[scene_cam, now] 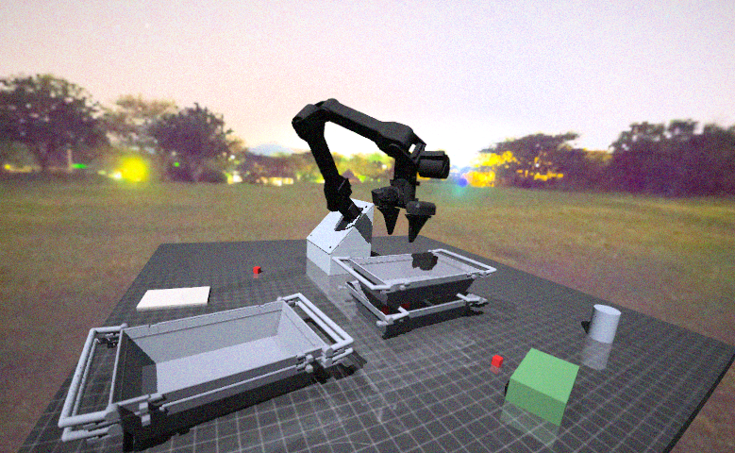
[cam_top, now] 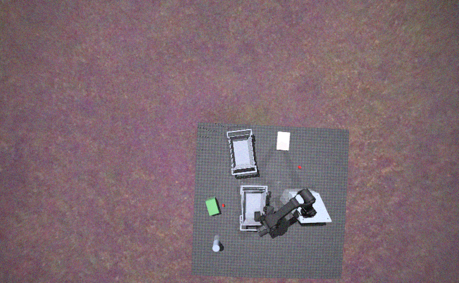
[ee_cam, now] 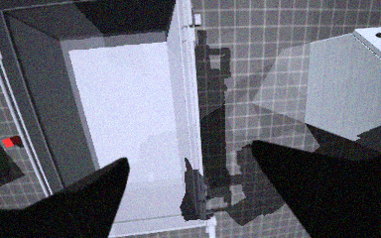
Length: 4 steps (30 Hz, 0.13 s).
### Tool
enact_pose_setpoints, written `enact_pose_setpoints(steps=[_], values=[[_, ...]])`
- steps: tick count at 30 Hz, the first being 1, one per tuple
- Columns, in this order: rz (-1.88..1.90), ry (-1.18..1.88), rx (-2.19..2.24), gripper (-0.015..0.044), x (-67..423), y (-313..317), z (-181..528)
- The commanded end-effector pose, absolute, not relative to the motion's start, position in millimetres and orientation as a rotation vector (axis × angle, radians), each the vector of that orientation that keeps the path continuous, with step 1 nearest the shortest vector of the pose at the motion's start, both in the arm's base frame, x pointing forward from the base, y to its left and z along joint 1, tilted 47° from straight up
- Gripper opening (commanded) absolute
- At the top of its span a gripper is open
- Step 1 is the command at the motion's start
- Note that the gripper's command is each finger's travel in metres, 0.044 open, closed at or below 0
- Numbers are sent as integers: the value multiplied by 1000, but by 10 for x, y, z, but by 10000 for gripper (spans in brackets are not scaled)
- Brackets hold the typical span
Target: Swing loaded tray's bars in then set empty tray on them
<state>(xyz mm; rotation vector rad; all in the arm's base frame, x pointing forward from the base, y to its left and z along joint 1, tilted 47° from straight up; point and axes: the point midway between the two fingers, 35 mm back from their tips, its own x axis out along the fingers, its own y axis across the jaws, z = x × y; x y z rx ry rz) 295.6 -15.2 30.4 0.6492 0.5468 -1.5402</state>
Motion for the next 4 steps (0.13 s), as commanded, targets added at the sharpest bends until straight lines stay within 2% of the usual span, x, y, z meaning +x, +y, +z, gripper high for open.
enact_pose_setpoints(steps=[1,4], values=[[-1547,545,651,440,2931,-55,422],[-1544,545,651,440,2859,-57,405]])
